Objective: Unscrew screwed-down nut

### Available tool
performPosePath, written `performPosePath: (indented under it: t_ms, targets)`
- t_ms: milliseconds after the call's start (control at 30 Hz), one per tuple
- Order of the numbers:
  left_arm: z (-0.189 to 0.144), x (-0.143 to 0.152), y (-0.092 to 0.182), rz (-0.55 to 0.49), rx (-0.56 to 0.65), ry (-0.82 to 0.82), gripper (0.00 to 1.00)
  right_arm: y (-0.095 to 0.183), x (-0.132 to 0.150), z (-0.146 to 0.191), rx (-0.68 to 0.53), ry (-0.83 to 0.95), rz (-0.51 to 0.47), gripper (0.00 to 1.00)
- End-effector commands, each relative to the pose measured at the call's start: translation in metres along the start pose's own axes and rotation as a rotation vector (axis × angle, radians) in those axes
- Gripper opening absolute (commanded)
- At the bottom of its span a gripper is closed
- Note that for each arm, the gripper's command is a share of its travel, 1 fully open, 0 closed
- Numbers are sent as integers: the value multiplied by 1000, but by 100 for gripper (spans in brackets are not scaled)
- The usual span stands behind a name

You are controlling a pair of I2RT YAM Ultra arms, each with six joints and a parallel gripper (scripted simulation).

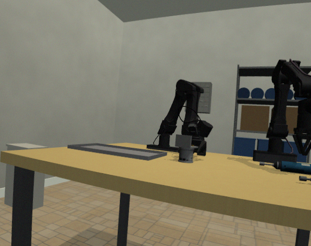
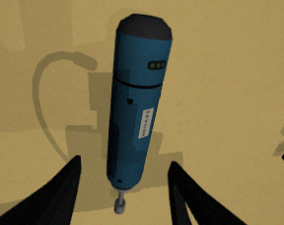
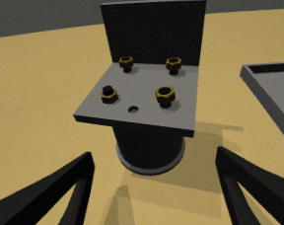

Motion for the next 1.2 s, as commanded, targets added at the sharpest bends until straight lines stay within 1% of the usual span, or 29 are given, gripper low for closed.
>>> performPosePath:
  t_ms: [0,33,67,433,600,633,1000,1067,1167]
  targets:
    - [-8,2,13,-1,35,1,65,0,-3,2,-9,-5,-7,86]
    - [-8,2,13,-1,35,1,65,0,-3,2,-9,-5,-7,86]
    - [-8,2,13,-1,35,1,65,-6,-3,5,-9,-12,-10,86]
    - [-8,2,13,-1,35,1,65,-20,-4,6,-10,-14,-13,86]
    - [-8,2,13,-1,35,1,65,-15,-3,2,-9,-5,-8,86]
    - [-8,2,13,-1,35,1,65,-22,-4,6,-10,-14,-13,86]
    - [-8,2,13,-1,35,1,65,-35,-4,6,-10,-14,-14,86]
    - [-8,2,13,-1,35,1,65,-30,-3,3,-9,-5,-8,86]
    - [-8,2,13,-1,35,1,65,-30,-3,3,-9,-5,-8,86]
Point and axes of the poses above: on each arm, the point where the finger pads meet when closed, its own y axis back along the fingers, its own z axis across the jaws, x = y × z, the point moved 2 cm from there along y, back along the fingers, and after that the axes turned 9 degrees about y, right-handed, at the moved point
